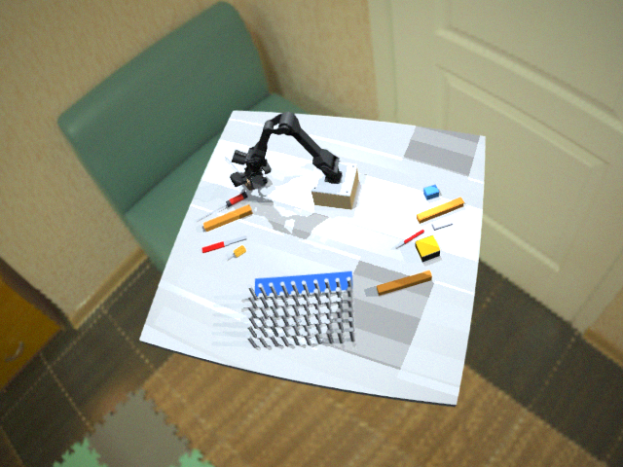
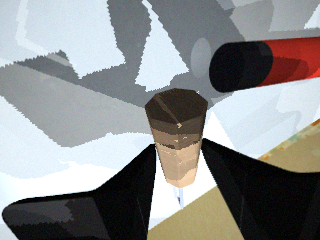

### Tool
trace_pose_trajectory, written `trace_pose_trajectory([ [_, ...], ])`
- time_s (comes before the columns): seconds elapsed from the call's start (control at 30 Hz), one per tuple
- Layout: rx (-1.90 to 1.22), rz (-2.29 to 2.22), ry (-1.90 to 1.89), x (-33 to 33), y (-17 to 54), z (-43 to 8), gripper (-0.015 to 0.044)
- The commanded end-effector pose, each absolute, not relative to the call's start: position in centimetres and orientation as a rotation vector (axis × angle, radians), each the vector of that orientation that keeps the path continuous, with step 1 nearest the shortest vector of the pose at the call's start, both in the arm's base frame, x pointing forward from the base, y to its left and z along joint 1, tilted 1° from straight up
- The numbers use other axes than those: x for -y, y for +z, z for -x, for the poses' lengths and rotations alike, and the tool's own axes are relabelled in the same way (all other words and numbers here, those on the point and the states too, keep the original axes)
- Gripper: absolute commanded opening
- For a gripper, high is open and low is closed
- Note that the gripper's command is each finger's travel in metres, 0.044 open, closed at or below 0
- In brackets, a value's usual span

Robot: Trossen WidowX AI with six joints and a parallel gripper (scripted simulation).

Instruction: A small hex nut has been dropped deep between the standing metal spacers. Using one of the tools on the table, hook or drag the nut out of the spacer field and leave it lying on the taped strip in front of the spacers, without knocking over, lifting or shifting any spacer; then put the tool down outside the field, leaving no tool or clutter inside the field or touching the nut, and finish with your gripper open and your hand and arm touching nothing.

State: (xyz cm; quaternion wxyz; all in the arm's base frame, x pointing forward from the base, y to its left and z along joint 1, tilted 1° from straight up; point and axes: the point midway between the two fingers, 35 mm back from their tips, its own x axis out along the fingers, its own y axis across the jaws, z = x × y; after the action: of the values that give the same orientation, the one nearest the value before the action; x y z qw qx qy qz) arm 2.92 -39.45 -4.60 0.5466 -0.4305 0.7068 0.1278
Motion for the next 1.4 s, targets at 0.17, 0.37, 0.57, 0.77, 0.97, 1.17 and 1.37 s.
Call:
trace_pose_trajectory([
  [0.17,-1.681,1.042,0.279,40.9,2.1,-2.9,0.0],
  [0.37,-1.68,1.042,0.278,40.6,6.7,-2.8,0.0],
  [0.57,-1.68,1.041,0.277,39.5,11.3,-2.6,0.0],
  [0.77,-1.678,1.038,0.273,39.3,11.8,-2.6,0.0],
  [0.97,-1.628,0.922,0.153,38.7,11.7,-4.3,0.0],
  [1.17,-1.568,0.784,0.029,37.9,11.6,-6.1,0.0],
  [1.37,-1.506,0.638,-0.082,37.0,11.5,-7.9,0.0],
])
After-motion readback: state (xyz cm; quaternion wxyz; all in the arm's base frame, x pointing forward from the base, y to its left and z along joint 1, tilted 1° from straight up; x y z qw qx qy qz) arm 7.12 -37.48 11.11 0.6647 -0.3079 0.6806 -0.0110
